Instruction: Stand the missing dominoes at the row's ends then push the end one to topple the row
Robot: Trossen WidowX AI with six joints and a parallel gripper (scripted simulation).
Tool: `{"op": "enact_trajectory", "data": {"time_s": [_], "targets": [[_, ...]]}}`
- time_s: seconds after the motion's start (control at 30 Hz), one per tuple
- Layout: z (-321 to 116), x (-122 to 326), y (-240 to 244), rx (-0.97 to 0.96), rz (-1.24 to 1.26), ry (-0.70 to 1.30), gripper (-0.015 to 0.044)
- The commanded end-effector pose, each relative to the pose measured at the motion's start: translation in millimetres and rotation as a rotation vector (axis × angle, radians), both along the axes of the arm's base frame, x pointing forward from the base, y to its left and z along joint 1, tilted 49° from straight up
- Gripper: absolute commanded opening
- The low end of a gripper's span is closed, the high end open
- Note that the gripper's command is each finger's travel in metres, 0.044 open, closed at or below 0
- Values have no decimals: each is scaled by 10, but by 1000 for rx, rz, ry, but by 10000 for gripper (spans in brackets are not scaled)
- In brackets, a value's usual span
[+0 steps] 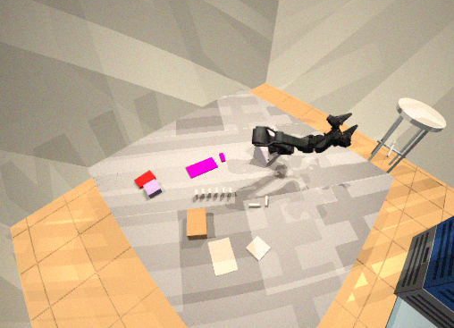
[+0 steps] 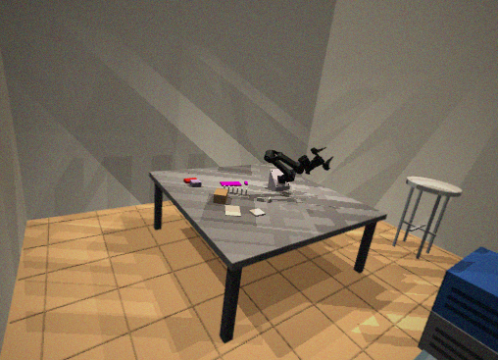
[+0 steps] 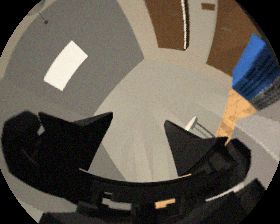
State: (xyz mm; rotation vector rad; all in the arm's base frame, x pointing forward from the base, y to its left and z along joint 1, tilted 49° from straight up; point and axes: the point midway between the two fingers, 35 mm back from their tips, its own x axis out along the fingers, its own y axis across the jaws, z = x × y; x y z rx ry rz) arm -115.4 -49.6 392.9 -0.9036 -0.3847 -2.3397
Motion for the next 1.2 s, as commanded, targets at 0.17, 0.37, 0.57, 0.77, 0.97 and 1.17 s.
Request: {"op": "enact_trajectory", "data": {"time_s": [0.17, 0.37, 0.57, 0.77, 0.97, 1.17], "targets": [[43, -239, 292, -42, -151, -85, 440], [59, -527, 1027, -158, -450, -243, 440], [-17, -496, 1862, -317, -737, -382, 440], [-176, -113, 2664, -522, -1007, -495, 440], [-407, 586, 3280, -772, -1249, -572, 440], [-694, 1488, 3593, -1065, -1445, -603, 440]]}}
